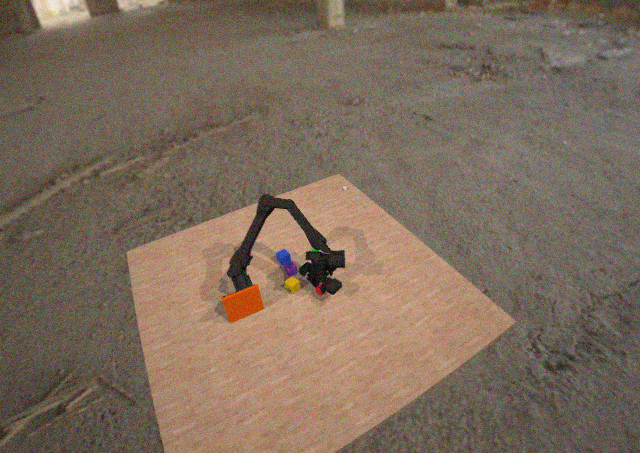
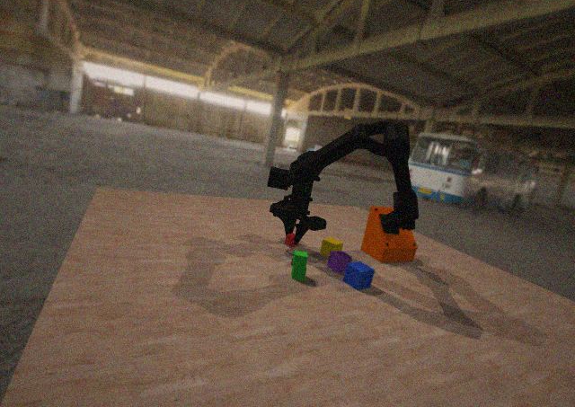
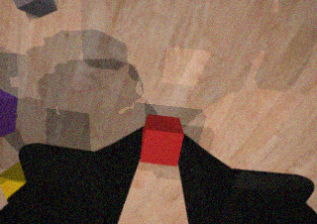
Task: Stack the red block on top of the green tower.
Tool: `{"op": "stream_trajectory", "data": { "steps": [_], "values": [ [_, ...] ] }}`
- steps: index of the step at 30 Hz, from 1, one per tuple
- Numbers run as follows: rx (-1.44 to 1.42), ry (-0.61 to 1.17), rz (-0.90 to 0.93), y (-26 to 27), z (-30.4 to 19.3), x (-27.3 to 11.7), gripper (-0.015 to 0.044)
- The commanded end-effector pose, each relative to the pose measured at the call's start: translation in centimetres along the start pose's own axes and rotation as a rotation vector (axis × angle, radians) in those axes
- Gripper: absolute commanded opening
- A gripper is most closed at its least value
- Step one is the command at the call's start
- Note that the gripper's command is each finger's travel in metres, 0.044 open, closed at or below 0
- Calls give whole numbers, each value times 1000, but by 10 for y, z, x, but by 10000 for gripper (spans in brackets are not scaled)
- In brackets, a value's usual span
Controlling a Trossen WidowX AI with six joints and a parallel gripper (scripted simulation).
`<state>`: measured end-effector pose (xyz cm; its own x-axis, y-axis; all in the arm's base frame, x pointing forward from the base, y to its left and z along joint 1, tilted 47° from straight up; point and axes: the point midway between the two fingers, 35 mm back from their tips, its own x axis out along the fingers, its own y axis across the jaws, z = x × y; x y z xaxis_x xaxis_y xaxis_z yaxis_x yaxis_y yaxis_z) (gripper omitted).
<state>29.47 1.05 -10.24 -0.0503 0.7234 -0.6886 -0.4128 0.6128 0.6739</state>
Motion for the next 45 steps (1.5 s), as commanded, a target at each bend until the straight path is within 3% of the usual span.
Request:
{"op": "stream_trajectory", "data": {
  "steps": [1,21,30,45],
  "values": [
    [-2,-4,-2,-1,1,-9,0],
    [-1,-2,-6,-1,0,-117,0],
    [-1,-1,-8,0,5,-119,0],
    [-10,-1,-24,82,99,-121,0]
  ]
}}
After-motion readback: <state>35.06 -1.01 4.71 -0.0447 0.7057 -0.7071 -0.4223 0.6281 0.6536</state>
